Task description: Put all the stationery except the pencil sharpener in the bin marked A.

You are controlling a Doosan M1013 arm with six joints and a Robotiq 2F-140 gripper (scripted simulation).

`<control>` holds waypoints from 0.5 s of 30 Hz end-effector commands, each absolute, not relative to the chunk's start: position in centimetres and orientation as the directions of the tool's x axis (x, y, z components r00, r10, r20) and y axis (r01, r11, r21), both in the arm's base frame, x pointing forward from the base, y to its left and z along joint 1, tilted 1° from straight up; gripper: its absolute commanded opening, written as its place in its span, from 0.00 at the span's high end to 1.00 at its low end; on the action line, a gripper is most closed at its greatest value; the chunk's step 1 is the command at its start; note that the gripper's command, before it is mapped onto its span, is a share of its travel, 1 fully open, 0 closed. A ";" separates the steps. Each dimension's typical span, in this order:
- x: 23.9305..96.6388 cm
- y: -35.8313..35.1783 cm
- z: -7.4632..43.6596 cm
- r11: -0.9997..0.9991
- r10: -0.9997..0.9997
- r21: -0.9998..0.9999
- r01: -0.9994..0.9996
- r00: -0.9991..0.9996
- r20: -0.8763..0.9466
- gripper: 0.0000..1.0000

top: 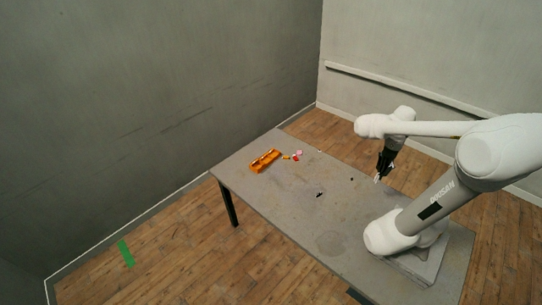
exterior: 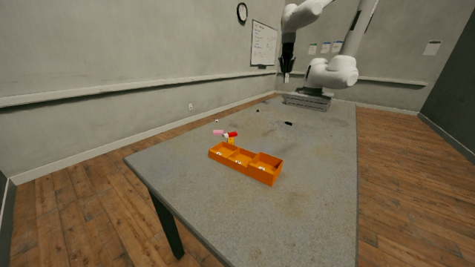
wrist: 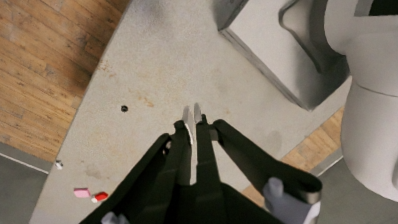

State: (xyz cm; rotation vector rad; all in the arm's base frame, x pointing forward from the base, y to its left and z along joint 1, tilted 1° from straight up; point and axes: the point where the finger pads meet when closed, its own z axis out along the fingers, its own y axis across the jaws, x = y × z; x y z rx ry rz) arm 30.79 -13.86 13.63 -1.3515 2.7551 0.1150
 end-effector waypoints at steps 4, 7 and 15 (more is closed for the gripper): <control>32.6 -13.1 13.6 0.418 -0.904 0.016 -0.908 -0.418 -0.096 0.85; 33.4 -12.6 13.6 0.302 -0.949 0.006 -0.953 -0.302 -0.092 0.85; 35.2 -11.6 13.6 0.036 -0.996 -0.012 -0.999 -0.035 -0.077 0.85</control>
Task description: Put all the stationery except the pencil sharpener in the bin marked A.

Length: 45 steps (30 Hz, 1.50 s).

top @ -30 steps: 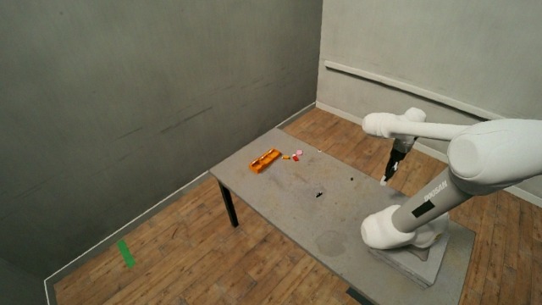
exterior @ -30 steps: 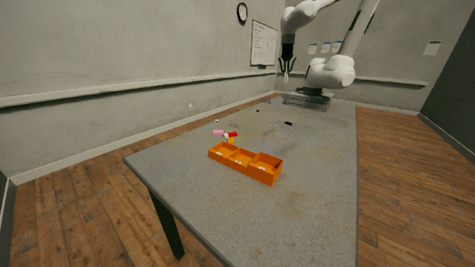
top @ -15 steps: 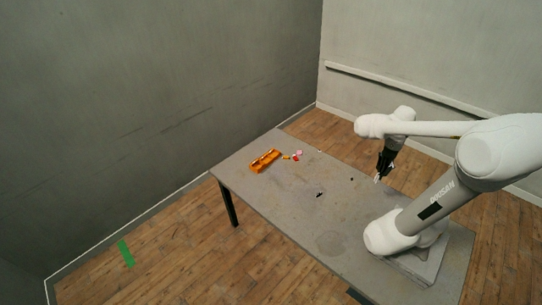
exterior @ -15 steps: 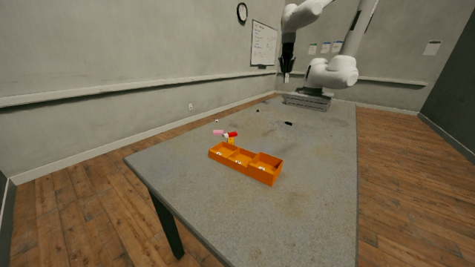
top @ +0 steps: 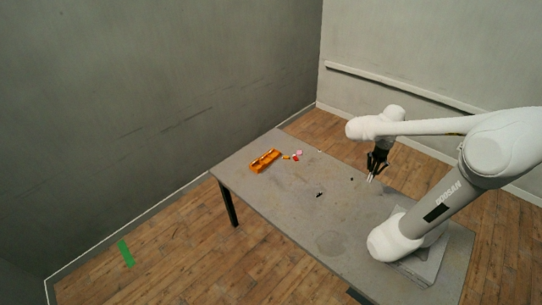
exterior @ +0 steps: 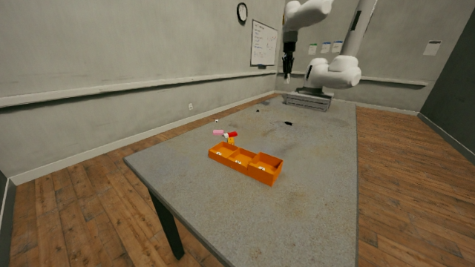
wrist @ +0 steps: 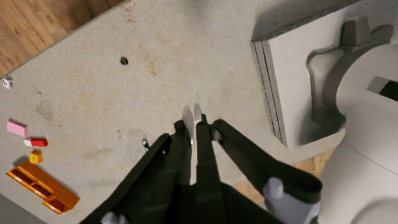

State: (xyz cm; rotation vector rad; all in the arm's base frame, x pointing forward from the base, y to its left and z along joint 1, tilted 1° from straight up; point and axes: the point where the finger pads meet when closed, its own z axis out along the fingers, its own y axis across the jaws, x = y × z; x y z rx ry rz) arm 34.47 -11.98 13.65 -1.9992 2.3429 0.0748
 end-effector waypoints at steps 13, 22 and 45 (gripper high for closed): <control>38.5 -9.1 13.5 -0.380 -0.923 -0.028 -0.925 0.381 -0.050 0.85; 40.4 -7.4 13.4 -0.646 -0.763 -0.030 -0.763 0.646 -0.030 0.85; 45.6 -0.9 12.9 -0.993 -0.120 -0.008 -0.120 0.993 0.006 0.85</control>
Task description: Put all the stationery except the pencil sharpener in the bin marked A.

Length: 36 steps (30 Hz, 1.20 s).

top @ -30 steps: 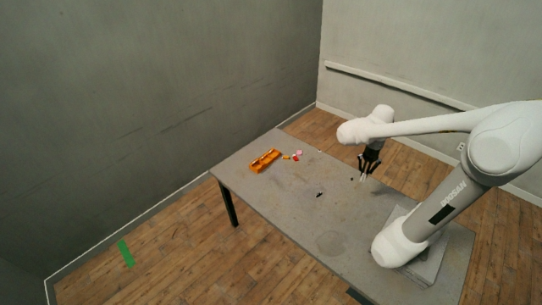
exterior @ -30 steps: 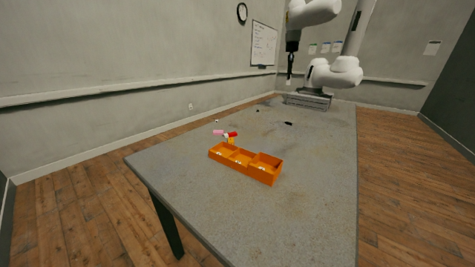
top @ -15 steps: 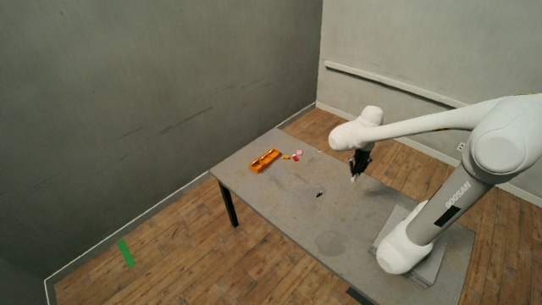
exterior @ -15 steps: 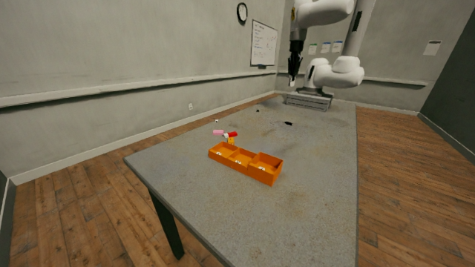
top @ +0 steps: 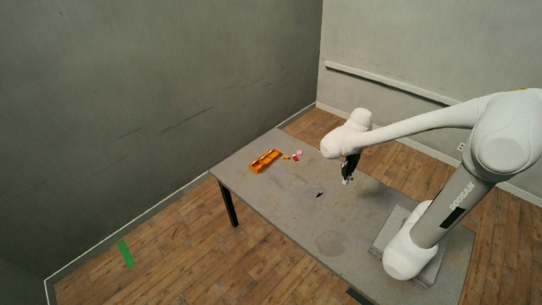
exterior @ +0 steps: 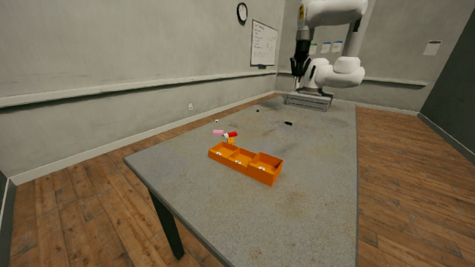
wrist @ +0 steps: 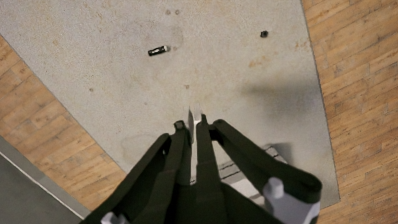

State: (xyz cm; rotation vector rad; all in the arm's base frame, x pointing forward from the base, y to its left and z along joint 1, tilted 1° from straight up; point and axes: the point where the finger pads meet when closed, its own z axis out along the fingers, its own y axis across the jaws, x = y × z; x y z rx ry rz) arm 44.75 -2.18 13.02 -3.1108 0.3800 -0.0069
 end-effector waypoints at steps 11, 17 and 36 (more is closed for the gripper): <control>45.9 -0.5 12.9 -1.000 -0.010 -0.004 -0.010 1.000 0.009 0.85; 48.3 -0.8 12.4 -0.990 0.139 -0.003 0.139 0.990 0.009 0.85; 62.2 -2.3 10.0 -0.952 0.306 -0.001 0.306 0.952 0.010 0.85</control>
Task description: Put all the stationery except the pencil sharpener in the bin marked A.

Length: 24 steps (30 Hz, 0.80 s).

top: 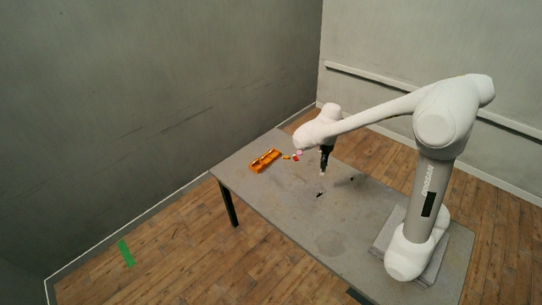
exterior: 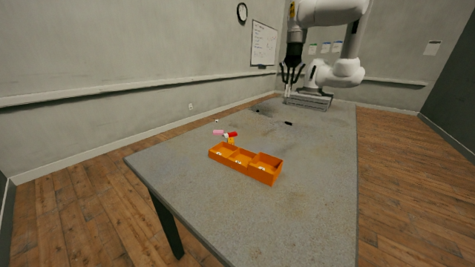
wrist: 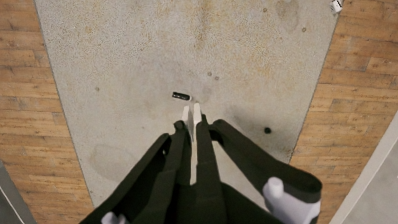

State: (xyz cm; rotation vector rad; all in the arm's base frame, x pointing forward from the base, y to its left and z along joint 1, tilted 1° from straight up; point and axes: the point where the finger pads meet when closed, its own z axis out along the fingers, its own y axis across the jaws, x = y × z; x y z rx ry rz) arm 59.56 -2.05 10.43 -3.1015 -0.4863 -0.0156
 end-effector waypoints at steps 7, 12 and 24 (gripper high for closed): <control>67.9 -3.0 9.0 -0.952 0.306 -0.001 0.306 0.952 0.010 0.85; 70.4 -3.2 8.5 -0.952 0.306 -0.001 0.306 0.952 0.010 0.85; 80.1 -4.3 6.8 -0.952 0.306 -0.001 0.306 0.952 0.010 0.85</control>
